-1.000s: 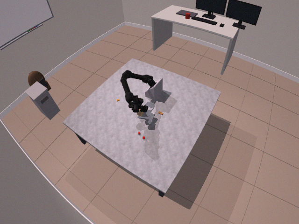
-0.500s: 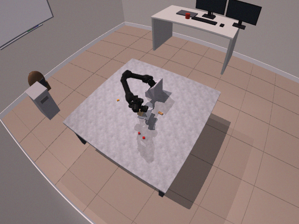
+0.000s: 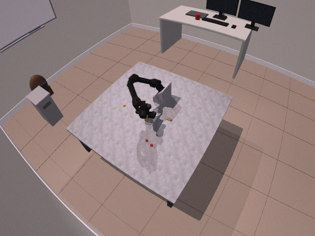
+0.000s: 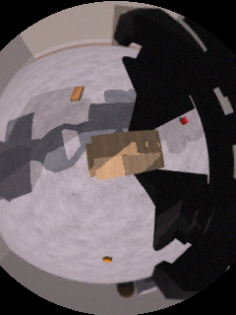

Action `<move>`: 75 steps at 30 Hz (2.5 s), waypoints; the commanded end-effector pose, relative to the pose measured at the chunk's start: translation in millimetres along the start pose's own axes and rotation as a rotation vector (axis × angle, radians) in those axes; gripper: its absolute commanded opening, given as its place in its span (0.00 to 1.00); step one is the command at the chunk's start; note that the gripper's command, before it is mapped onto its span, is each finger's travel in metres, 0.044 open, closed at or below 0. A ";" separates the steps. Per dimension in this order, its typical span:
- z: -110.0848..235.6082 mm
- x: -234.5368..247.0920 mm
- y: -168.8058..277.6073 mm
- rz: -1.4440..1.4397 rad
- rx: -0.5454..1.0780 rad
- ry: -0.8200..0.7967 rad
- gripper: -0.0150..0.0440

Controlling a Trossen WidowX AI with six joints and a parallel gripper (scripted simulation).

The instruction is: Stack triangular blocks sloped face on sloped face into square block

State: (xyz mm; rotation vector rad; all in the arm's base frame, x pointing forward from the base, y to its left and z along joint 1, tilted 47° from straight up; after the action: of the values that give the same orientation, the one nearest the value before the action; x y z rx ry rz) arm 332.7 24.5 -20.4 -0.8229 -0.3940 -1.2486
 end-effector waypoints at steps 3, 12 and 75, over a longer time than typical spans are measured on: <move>-4.6 -0.3 -1.2 0.004 -0.001 -0.005 0.25; -10.4 -0.6 -2.5 0.004 -0.001 -0.005 0.25; -21.3 -0.7 -6.1 0.002 -0.003 0.000 0.57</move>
State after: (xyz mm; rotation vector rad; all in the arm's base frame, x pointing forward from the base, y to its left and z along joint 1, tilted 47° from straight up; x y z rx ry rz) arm 323.2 8.9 -32.9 -0.8252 -0.3915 -1.2472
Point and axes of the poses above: the point midway between the two fingers, 35 mm back from their tips, its own z axis back along the fingers, its own x axis across the jaws, y = z × x, the point moved 5 cm from there along z, back along the fingers, and after that the axes turned 9 degrees about z, right-handed, at the moved point
